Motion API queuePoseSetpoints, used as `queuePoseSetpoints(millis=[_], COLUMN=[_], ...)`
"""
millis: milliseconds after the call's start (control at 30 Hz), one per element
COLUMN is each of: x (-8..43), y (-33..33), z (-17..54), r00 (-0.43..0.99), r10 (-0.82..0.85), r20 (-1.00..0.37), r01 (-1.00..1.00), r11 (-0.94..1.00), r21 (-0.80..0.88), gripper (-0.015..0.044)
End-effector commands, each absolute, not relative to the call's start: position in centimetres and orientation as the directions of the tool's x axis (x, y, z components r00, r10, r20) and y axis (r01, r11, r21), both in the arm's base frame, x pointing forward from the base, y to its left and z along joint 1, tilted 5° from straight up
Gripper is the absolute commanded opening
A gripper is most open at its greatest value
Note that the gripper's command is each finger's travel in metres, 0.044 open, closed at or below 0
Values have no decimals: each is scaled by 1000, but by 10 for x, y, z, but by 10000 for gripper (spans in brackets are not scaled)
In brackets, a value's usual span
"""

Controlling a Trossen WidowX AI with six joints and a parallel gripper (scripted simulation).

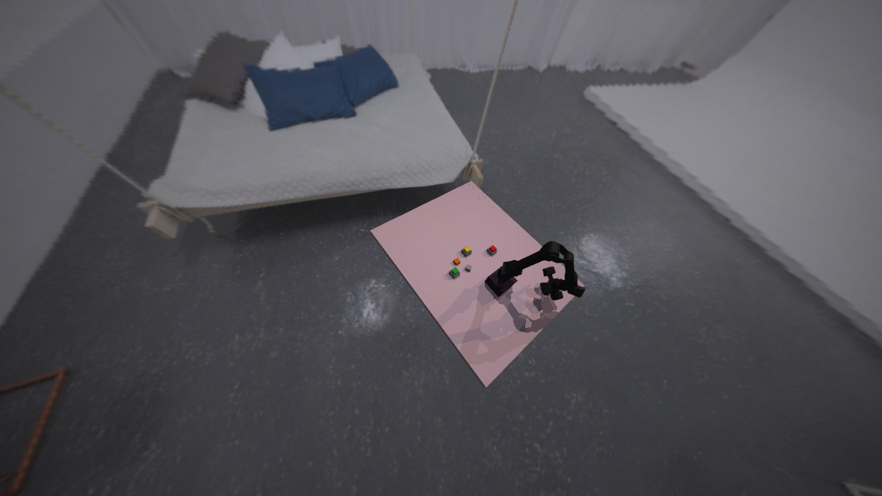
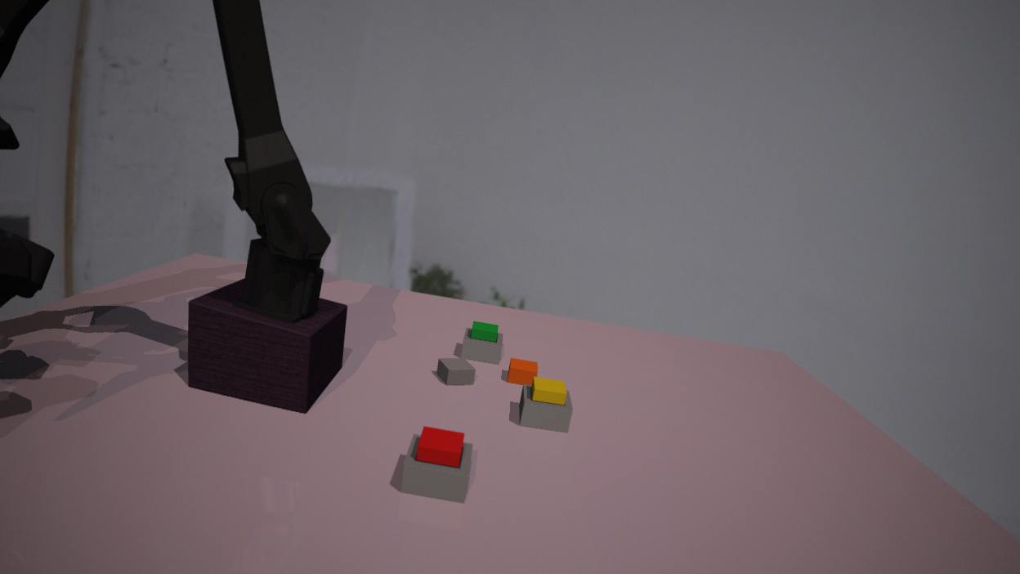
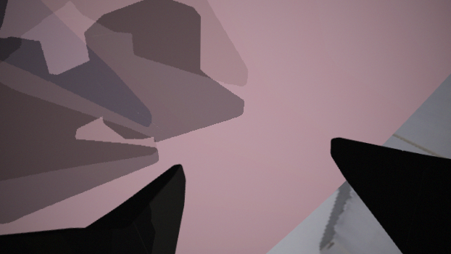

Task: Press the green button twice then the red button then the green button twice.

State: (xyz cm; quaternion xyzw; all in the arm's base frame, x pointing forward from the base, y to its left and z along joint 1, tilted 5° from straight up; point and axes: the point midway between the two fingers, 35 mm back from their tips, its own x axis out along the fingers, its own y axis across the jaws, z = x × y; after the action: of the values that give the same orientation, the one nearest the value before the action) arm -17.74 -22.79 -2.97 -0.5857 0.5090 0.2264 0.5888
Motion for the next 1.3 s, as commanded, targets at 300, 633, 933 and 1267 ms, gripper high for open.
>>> queuePoseSetpoints(millis=[300,633,933,1267], x=[-83,40,145,234], y=[-278,-288,-251,-168], z=[-12,5,21,40], r00=[413,374,283,167], r10=[-170,15,122,164], r20=[-895,-927,-951,-972], r01=[-886,-508,75,698], r11=[-301,-833,-992,-716], r21=[-352,-218,-105,-1], gripper=[400,400,400,400])
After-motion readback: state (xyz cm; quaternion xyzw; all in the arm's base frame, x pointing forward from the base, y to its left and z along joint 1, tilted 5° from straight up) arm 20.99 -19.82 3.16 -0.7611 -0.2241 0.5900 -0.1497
